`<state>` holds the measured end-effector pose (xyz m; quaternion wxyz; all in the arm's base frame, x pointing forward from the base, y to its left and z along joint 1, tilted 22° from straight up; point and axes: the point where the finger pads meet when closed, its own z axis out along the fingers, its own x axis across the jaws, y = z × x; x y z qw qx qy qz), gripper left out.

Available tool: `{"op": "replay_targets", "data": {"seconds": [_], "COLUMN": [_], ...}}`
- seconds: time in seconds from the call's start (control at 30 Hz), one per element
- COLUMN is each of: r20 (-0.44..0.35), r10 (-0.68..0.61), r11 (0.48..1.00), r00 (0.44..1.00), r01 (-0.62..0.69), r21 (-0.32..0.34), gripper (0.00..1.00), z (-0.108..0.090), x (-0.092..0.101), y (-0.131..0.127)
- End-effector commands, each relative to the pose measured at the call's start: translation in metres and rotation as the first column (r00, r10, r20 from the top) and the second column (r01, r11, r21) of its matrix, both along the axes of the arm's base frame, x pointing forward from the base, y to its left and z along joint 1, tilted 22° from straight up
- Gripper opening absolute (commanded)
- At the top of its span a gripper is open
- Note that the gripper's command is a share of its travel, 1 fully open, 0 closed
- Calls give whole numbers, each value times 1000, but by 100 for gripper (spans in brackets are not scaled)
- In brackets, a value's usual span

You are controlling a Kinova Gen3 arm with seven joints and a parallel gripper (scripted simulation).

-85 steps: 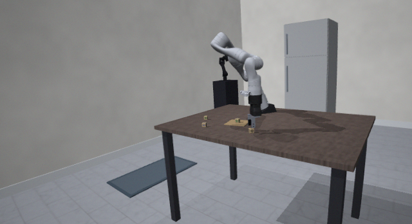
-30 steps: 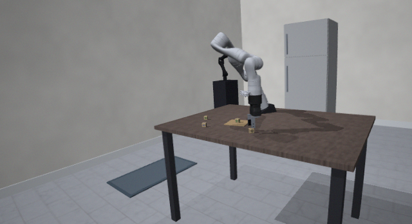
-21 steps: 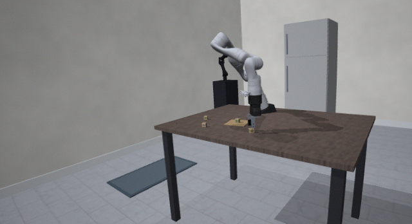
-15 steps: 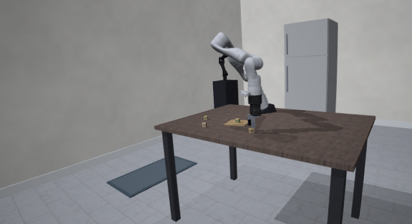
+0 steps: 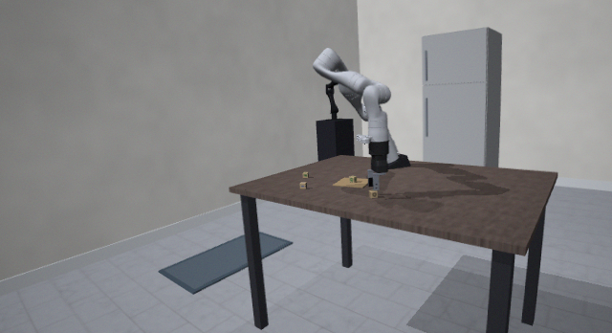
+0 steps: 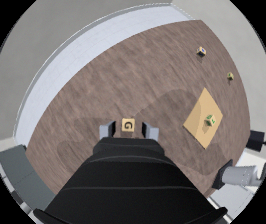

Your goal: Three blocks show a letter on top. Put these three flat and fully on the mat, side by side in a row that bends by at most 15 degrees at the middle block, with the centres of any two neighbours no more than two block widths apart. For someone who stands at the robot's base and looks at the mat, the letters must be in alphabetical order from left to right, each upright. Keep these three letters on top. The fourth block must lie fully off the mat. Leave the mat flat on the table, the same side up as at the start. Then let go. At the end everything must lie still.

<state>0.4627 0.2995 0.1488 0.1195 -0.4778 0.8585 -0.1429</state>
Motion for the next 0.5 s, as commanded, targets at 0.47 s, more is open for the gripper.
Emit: {"op": "replay_targets", "data": {"seconds": [0.47], "r20": [7], "r10": [1], "r11": [1000], "r00": [1000], "r01": [-1], "r21": [5], "gripper": [100], "z": [1], "x": [5], "y": [1]}}
